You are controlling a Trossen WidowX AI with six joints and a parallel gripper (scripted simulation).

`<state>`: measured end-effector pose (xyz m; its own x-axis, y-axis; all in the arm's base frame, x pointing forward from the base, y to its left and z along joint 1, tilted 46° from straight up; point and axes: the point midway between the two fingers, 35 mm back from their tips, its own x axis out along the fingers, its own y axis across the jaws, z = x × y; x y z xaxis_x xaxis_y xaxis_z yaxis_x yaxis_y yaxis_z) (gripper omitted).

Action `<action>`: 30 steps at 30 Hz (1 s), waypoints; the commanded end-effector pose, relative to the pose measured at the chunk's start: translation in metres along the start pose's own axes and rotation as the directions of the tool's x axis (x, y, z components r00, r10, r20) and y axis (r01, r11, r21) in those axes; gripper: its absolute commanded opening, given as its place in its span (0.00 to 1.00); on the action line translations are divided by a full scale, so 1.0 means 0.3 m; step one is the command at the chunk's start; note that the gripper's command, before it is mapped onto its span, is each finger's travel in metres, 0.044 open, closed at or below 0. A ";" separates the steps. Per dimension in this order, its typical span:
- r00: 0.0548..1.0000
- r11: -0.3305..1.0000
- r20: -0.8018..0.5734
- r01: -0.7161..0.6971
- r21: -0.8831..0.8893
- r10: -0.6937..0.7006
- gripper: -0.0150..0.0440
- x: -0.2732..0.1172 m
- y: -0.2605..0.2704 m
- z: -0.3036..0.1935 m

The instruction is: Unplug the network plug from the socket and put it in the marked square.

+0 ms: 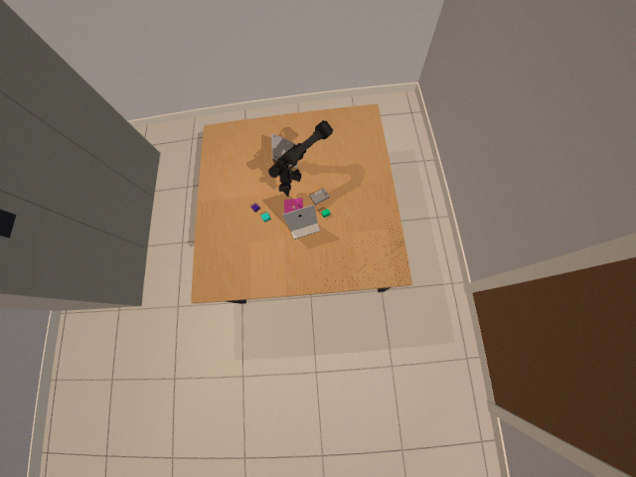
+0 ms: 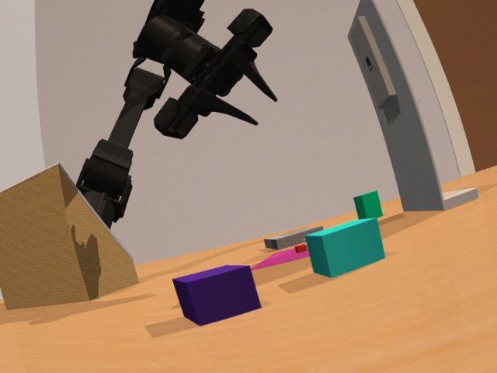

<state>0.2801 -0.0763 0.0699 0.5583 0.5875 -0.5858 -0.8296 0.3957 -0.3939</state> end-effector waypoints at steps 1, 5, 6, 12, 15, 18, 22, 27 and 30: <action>1.000 1.000 0.003 0.001 0.000 -0.001 0.52 -0.033 -0.026 -0.004; 1.000 1.000 0.003 0.002 -0.001 -0.002 0.52 -0.067 -0.049 -0.003; 1.000 1.000 0.004 0.003 -0.001 -0.003 0.52 -0.076 -0.054 -0.003; 1.000 1.000 0.005 0.006 -0.003 -0.006 0.52 -0.130 -0.084 0.002; 1.000 1.000 0.007 0.008 -0.004 -0.008 0.52 -0.158 -0.098 0.006; 1.000 1.000 0.008 0.009 -0.005 -0.009 0.52 -0.185 -0.111 0.010; 1.000 1.000 0.009 0.010 -0.005 -0.010 0.61 -0.191 -0.114 0.011; 1.000 1.000 0.009 0.010 -0.005 -0.010 0.83 -0.191 -0.114 0.011; 1.000 1.000 0.009 0.010 -0.005 -0.010 0.96 -0.191 -0.114 0.011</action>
<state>0.2759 -0.1207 0.1190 0.5657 0.5874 -0.5788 -0.8246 0.3978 -0.4022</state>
